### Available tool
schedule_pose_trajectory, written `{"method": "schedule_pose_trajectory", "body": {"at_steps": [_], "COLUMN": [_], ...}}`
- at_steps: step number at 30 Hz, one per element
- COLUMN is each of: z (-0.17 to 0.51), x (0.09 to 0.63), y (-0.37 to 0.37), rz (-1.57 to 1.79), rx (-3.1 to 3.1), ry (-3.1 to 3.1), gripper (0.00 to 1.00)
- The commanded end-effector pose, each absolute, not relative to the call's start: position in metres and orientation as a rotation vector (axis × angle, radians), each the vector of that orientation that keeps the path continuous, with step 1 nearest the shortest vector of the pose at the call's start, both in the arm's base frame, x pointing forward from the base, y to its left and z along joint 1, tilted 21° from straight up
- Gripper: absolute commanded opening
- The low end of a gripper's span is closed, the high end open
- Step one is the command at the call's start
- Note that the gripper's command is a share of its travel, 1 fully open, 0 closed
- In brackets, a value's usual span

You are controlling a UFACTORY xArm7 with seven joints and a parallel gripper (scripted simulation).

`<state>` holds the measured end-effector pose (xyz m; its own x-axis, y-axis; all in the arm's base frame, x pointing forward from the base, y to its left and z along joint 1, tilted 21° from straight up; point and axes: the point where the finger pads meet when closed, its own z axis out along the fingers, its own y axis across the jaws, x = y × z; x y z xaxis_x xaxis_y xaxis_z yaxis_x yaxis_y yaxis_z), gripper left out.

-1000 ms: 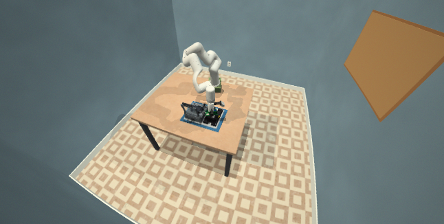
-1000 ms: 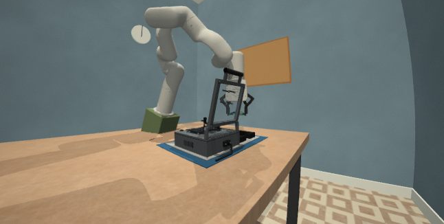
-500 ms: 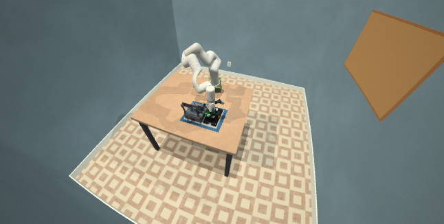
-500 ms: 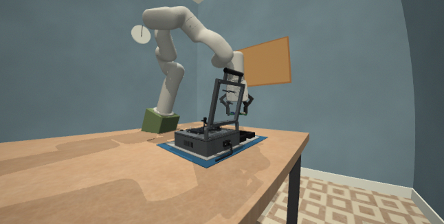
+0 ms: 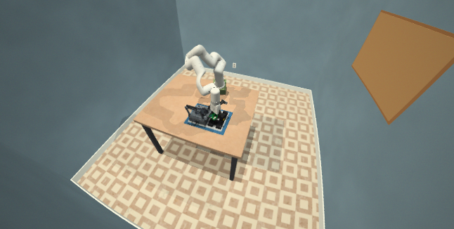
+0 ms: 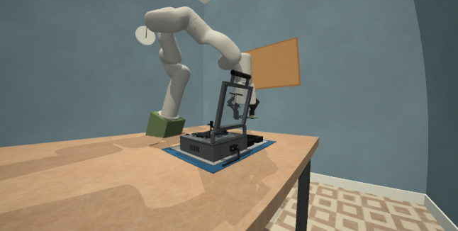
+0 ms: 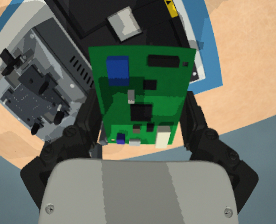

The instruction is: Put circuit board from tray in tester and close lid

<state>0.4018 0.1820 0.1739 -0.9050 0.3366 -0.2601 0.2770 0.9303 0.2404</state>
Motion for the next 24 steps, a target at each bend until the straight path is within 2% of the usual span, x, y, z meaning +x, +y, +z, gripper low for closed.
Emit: {"method": "schedule_pose_trajectory", "body": {"at_steps": [1,24], "z": [0.1752,0.1752], "x": [0.4024,0.4024], "y": [0.1825,0.1825], "rz": [0.268,0.136], "rx": [0.311,-0.465], "ry": [2.805,2.753], "gripper": [0.79,0.79]}}
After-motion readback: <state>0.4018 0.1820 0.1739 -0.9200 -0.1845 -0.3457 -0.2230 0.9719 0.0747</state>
